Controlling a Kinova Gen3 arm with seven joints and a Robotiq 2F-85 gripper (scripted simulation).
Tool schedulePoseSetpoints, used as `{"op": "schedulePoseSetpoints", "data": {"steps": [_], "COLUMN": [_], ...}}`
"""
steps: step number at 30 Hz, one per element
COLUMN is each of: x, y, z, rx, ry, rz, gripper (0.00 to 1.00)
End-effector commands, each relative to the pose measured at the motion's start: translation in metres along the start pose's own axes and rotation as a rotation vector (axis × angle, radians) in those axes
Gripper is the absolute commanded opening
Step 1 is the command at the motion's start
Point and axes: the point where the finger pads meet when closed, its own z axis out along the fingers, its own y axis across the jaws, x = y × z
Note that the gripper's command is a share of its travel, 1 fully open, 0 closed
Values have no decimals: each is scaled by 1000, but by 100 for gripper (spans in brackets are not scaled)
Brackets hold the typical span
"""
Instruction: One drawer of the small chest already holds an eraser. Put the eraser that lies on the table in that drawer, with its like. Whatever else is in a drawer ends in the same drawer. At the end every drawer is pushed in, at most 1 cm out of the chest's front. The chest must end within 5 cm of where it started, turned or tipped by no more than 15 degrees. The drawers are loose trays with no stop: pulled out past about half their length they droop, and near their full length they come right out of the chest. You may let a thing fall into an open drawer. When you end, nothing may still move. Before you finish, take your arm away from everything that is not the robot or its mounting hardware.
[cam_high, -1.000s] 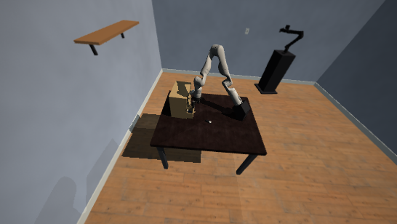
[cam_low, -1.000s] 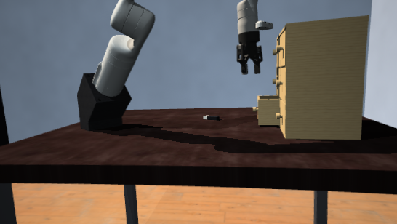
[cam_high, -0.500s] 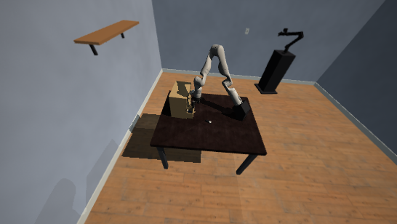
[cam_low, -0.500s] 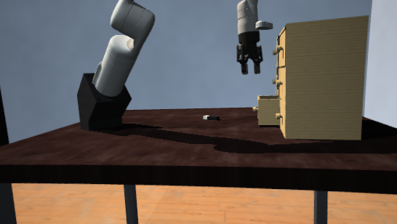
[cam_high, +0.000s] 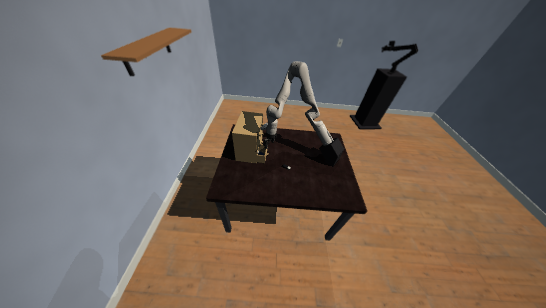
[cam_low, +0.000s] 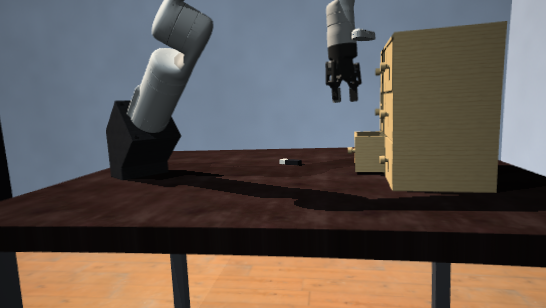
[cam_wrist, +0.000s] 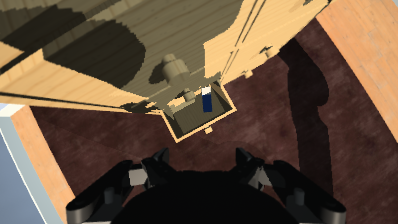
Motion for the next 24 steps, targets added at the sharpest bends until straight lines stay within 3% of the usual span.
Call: {"op": "schedulePoseSetpoints", "data": {"steps": [1,24], "x": [0,0], "y": [0,0], "z": [0,-1], "rx": [1,1], "ry": [0,0], "rz": [0,9], "gripper": [100,100]}}
